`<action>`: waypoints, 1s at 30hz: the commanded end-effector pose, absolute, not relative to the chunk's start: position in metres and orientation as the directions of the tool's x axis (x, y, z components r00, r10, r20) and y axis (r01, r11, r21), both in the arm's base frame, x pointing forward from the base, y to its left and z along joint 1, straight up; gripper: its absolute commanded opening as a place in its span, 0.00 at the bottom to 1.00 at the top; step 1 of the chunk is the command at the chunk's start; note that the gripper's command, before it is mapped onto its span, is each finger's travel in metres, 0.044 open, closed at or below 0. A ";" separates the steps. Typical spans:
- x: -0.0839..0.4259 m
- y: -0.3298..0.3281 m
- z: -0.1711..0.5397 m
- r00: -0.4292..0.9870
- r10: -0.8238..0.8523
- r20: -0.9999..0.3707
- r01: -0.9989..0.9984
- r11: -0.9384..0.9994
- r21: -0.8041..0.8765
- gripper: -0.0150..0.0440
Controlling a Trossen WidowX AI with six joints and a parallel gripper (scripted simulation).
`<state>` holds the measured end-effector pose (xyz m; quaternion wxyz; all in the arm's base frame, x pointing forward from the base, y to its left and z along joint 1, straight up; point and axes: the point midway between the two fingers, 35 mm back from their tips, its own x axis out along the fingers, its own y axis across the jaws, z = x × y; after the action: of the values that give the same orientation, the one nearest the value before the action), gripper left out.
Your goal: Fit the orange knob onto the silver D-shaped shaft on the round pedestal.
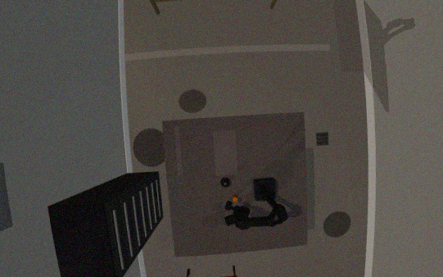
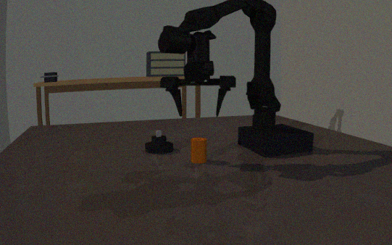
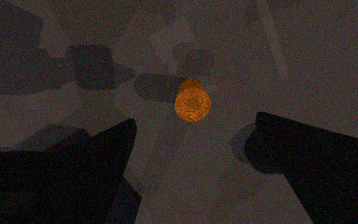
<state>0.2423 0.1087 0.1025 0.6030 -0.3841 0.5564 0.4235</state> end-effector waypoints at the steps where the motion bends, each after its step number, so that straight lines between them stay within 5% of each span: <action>1: 0.241 0.104 0.109 0.019 0.010 -1.000 -0.939 0.343 -0.014 1.00; 10: 0.241 0.104 0.108 0.019 0.010 -1.000 -0.883 0.468 -0.012 1.00; 16: 0.241 0.104 0.108 0.019 0.010 -1.000 -0.489 0.872 -0.001 1.00; 22: 0.239 0.103 0.107 0.019 0.010 -1.000 0.043 0.999 0.011 1.00; 30: 0.239 0.102 0.107 0.019 0.010 -1.000 0.103 0.995 0.012 1.00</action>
<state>0.2392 0.1035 0.1072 0.7125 -0.0218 0.7006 0.0313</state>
